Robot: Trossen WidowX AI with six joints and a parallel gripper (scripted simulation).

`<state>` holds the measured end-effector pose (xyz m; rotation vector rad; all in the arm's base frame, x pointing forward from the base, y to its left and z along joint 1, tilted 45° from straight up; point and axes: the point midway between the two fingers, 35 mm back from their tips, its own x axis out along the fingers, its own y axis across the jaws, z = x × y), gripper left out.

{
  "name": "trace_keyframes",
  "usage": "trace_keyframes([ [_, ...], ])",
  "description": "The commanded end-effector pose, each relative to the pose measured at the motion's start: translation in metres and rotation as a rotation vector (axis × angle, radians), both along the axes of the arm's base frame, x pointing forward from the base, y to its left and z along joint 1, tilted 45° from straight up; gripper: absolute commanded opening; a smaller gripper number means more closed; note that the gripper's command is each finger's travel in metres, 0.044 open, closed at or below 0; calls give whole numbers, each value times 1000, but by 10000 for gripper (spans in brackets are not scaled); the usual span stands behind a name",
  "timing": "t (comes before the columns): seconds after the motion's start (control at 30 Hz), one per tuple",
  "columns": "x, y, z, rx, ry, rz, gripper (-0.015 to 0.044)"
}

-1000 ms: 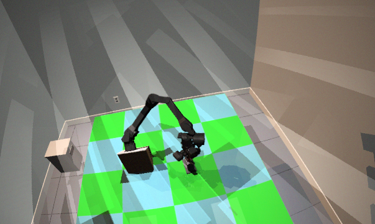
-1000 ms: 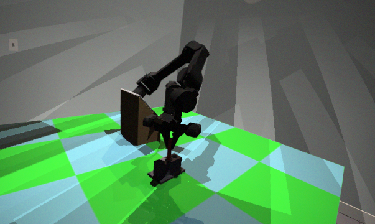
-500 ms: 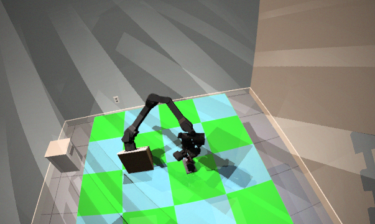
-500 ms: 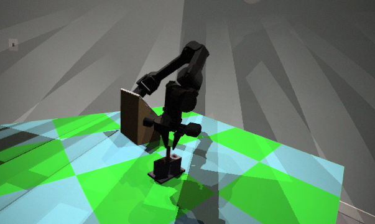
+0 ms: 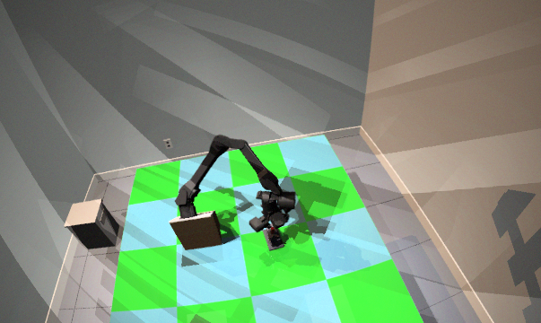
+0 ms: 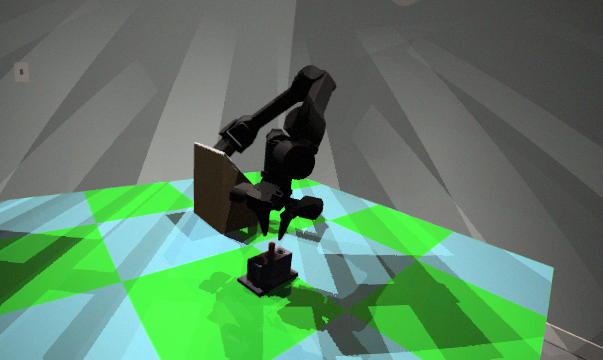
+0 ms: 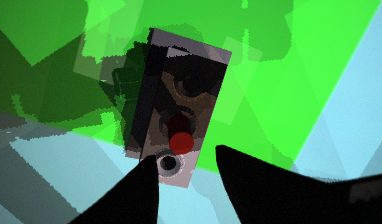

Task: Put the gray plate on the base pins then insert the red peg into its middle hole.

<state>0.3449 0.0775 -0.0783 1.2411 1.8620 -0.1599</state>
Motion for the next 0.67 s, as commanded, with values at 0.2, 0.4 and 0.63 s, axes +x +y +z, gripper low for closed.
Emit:
trace_keyframes([
  [0.2,0,-5,4,2,1,0,150],
  [0.4,0,-8,7,2,1,0,150],
  [0.63,0,-10,10,2,1,0,150],
])
